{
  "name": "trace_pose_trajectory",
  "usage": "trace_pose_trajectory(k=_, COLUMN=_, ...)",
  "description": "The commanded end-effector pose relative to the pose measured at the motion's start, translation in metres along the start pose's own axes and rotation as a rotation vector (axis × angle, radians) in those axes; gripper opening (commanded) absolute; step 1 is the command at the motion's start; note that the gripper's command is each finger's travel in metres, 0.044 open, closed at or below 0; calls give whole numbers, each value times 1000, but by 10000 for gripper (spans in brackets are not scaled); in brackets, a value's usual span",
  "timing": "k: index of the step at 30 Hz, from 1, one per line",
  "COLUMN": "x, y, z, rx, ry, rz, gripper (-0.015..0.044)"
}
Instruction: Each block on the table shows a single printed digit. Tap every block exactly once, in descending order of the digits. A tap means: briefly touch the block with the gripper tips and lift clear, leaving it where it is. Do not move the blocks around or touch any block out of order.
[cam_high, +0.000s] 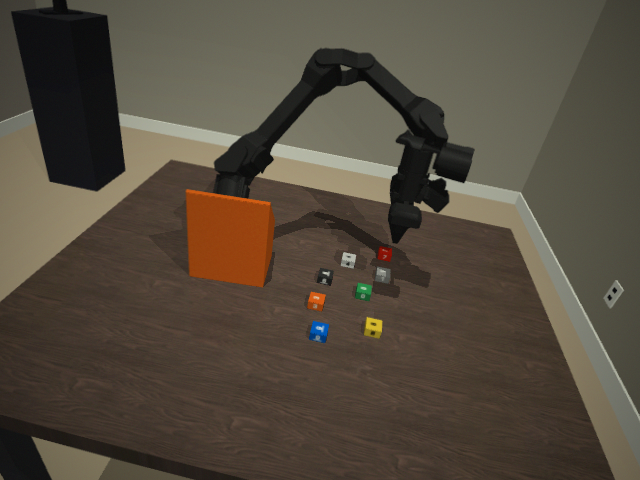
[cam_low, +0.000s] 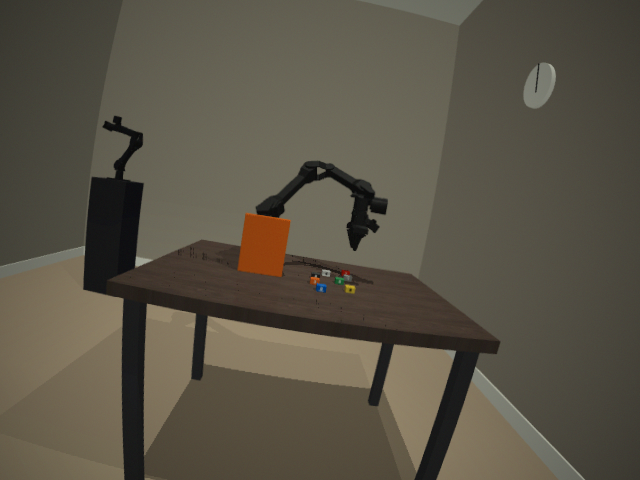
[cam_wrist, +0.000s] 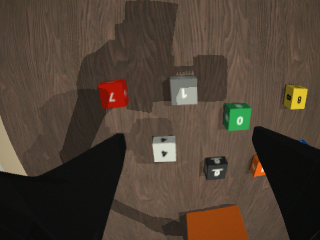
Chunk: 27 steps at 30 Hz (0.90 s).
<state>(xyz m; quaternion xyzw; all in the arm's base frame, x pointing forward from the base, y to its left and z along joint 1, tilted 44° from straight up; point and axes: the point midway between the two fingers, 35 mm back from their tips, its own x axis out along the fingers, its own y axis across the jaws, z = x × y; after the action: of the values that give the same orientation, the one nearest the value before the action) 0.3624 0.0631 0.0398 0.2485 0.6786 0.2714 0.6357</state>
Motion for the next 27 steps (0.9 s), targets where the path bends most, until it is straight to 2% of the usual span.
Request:
trace_pose_trajectory(k=1, x=1, y=0, z=0, rx=-9, ry=1, rz=0, gripper=400)
trace_pose_trajectory(k=13, x=1, y=0, z=0, rx=-9, ry=1, rz=0, gripper=400)
trace_pose_trajectory(k=15, x=1, y=-14, z=-5, rx=-8, ry=0, rz=-3, gripper=400)
trace_pose_trajectory(k=19, x=1, y=-76, z=-41, rx=-7, ry=2, rz=-6, gripper=400)
trace_pose_trajectory(k=27, x=1, y=-79, z=-43, rx=-7, ry=2, rz=-5, gripper=400)
